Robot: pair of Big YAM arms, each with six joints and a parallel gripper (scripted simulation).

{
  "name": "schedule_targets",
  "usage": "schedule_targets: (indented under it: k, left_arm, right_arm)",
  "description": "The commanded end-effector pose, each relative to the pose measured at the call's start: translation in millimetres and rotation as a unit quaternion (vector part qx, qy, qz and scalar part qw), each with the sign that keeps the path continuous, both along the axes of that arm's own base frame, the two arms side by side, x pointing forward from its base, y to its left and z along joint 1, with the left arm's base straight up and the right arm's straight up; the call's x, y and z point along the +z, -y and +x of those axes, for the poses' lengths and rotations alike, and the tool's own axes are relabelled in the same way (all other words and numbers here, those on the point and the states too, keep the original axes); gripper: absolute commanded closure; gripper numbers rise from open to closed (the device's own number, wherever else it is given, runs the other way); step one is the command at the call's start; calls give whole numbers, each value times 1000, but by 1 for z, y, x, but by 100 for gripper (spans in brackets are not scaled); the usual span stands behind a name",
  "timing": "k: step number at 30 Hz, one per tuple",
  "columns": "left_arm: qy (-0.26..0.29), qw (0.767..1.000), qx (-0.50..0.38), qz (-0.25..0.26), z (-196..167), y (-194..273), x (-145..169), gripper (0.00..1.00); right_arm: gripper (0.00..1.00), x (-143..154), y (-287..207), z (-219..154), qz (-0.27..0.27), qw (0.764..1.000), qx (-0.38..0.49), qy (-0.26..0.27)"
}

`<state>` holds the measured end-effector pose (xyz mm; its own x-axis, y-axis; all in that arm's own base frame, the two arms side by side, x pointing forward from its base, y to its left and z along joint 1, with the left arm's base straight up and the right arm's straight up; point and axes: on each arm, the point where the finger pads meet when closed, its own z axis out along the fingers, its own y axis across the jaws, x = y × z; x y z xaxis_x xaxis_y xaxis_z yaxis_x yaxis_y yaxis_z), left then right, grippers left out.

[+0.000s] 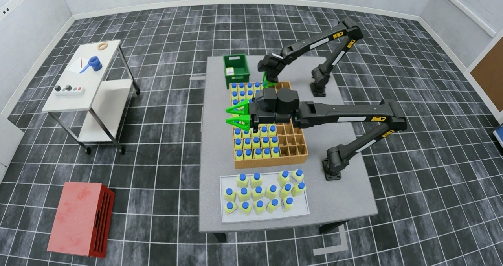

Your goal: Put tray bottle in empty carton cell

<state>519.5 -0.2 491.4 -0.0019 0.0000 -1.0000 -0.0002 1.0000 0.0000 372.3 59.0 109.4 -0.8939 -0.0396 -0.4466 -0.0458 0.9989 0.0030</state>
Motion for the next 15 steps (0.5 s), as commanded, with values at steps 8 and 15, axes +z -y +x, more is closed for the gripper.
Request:
schedule_targets:
  k: [8,15]
  left_arm:
    - [42,999,-1,5,3,3,48,58]
    - [42,999,-1,5,3,3,48,58]
  right_arm:
    - [58,22,-3,19,5,1000,0,30]
    - [58,49,-9,15,8,999,2,38]
